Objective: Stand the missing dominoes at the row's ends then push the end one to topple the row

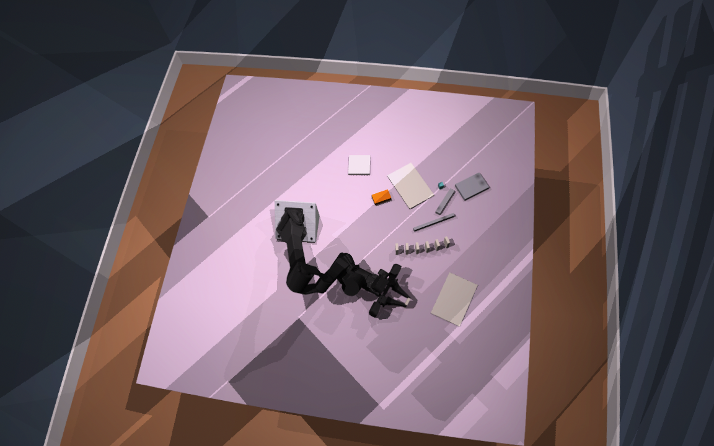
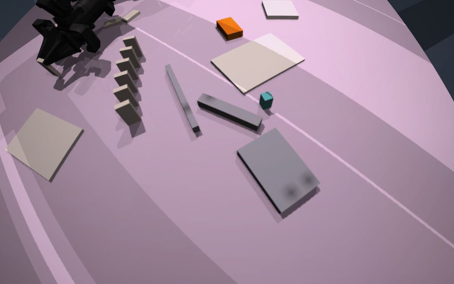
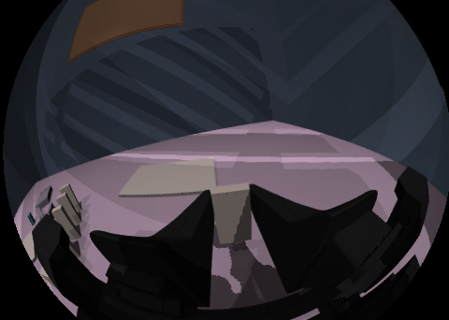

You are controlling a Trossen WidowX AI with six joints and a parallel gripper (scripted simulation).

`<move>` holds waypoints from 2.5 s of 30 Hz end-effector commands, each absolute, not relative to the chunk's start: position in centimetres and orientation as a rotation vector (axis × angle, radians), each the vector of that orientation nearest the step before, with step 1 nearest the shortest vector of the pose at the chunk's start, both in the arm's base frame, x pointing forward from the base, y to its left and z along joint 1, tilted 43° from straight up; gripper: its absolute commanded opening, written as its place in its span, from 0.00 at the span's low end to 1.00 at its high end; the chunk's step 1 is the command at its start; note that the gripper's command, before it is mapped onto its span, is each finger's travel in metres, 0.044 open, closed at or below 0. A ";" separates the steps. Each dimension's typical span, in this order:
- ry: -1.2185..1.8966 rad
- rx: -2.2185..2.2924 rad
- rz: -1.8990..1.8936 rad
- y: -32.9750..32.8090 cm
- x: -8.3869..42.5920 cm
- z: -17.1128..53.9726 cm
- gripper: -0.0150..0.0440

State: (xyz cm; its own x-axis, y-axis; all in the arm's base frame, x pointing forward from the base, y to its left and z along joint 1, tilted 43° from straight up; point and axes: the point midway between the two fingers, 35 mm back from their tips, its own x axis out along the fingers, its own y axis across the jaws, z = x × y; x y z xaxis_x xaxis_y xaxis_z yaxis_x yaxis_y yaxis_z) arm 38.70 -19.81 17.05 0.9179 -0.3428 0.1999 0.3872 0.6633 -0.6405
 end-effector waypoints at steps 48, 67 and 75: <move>0.227 -0.502 -0.371 -17.0 48.0 19.4 1.00; 0.897 -0.179 -0.627 -16.6 49.3 19.6 1.00; 1.090 -0.194 -0.739 -16.0 46.0 21.1 1.00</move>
